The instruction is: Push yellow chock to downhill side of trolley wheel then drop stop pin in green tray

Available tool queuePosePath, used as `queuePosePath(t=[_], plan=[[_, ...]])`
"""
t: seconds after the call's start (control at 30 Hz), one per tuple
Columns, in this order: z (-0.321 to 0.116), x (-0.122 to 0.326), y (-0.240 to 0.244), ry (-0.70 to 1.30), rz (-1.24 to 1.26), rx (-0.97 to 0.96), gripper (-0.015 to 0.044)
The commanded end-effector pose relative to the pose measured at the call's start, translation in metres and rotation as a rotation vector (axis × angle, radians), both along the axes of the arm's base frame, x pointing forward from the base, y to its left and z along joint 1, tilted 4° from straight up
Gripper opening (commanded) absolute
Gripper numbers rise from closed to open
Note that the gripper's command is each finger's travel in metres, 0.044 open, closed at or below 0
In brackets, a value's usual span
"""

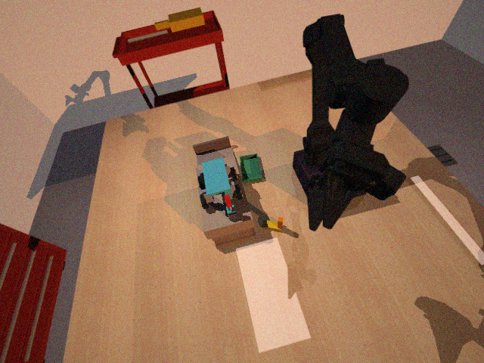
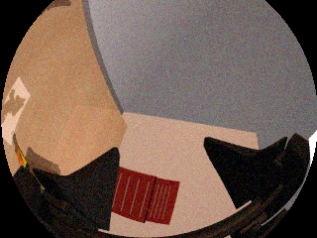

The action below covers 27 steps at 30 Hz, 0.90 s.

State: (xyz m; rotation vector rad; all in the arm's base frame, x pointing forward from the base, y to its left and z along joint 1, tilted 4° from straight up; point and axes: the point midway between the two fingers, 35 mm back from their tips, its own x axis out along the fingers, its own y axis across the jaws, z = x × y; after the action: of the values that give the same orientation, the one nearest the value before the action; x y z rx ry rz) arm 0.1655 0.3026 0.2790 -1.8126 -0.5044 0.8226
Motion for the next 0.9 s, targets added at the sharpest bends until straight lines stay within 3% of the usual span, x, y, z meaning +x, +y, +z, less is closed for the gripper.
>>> queuePosePath(t=[0.0, 0.23, 0.87], plan=[[-0.001, 0.0, 0.0, 0.006, -0.003, 0.004, 0.0374], [-0.02, 0.008, -0.003, 0.249, -0.12, 0.138, 0.019], [-0.076, 0.028, -0.02, 0.911, -0.616, 0.572, 0.019]])
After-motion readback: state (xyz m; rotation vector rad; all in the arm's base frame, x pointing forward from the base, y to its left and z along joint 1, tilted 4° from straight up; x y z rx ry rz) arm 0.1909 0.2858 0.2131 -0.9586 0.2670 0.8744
